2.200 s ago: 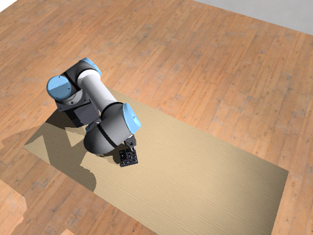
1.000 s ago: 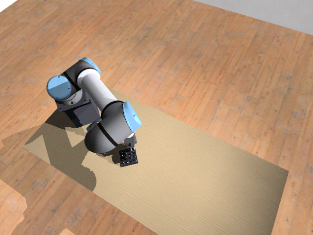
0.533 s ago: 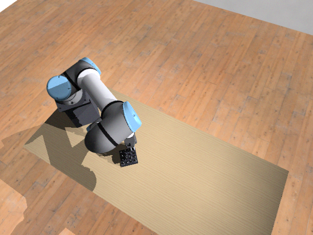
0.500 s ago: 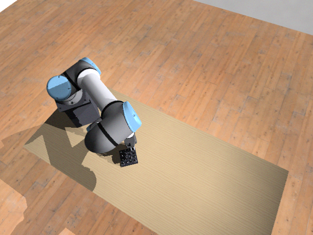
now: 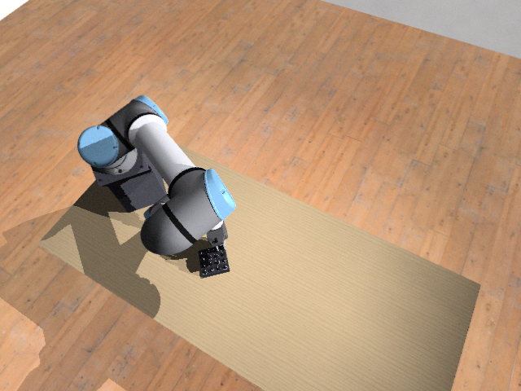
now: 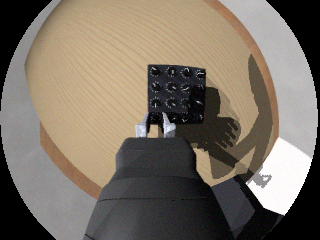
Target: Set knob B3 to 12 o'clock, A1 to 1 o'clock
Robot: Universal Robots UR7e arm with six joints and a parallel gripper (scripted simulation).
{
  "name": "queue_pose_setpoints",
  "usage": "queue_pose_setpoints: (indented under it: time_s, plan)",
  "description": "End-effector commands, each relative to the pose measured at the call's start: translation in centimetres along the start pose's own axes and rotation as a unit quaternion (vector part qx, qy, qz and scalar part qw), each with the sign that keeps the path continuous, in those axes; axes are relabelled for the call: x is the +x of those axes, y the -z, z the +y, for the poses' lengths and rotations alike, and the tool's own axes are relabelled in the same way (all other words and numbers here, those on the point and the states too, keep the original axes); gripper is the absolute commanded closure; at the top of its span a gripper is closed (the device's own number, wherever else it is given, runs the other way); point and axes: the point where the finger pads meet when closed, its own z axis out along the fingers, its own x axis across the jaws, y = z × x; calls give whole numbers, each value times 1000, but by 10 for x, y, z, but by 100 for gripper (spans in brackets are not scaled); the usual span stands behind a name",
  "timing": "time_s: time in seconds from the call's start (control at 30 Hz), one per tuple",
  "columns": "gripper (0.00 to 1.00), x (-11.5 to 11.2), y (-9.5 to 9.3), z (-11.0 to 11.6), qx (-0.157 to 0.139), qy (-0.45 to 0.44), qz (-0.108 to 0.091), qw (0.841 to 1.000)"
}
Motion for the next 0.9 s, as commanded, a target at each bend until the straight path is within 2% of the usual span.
queue_pose_setpoints:
  time_s: [0.0, 0.27, 0.87]
  plan:
    - [54, 0, 0, 0, 0, 0, 0, 1000]
    - [54, 0, 3, 0, 0, 0, 0, 1000]
    - [54, 0, 38, 0, 0, 0, 0, 1000]
